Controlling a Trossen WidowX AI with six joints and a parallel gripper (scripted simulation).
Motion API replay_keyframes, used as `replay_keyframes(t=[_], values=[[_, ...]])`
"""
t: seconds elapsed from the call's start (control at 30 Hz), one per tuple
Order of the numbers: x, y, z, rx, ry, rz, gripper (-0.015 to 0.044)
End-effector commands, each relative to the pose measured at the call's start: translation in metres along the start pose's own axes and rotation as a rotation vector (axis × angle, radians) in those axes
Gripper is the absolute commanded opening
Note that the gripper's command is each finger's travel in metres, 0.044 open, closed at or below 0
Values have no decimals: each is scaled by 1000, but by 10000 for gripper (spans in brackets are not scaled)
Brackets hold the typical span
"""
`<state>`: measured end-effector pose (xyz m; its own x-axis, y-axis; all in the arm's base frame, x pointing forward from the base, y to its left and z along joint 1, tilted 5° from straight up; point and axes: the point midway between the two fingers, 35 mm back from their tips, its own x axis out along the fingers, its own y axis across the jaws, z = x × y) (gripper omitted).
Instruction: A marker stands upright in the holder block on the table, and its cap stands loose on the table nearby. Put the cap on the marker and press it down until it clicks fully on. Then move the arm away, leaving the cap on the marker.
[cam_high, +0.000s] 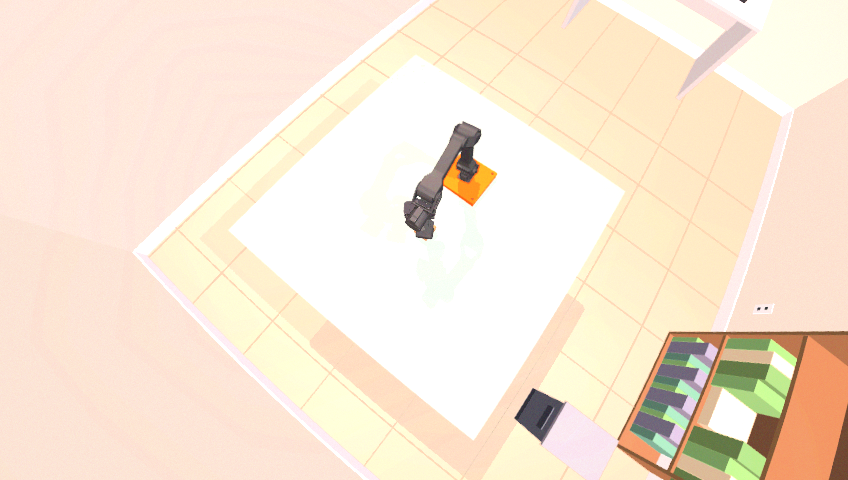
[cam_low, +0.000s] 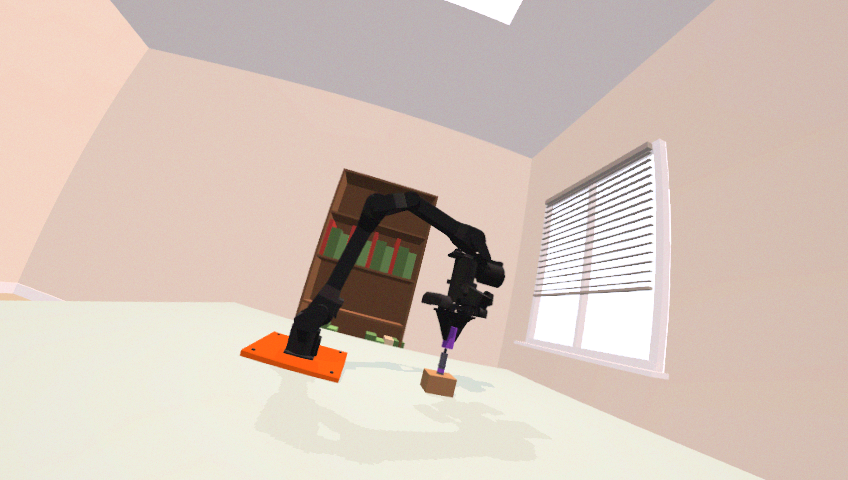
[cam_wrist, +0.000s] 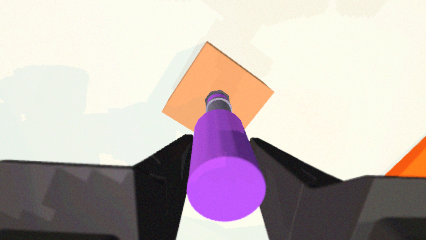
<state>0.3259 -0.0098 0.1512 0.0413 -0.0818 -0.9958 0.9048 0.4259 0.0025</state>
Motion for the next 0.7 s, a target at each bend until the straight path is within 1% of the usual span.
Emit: replay_keyframes(t=[0.0,0.67], values=[[9,-1,-1,-4,3,-3,0],[41,-2,-1,-4,2,-3,0]])
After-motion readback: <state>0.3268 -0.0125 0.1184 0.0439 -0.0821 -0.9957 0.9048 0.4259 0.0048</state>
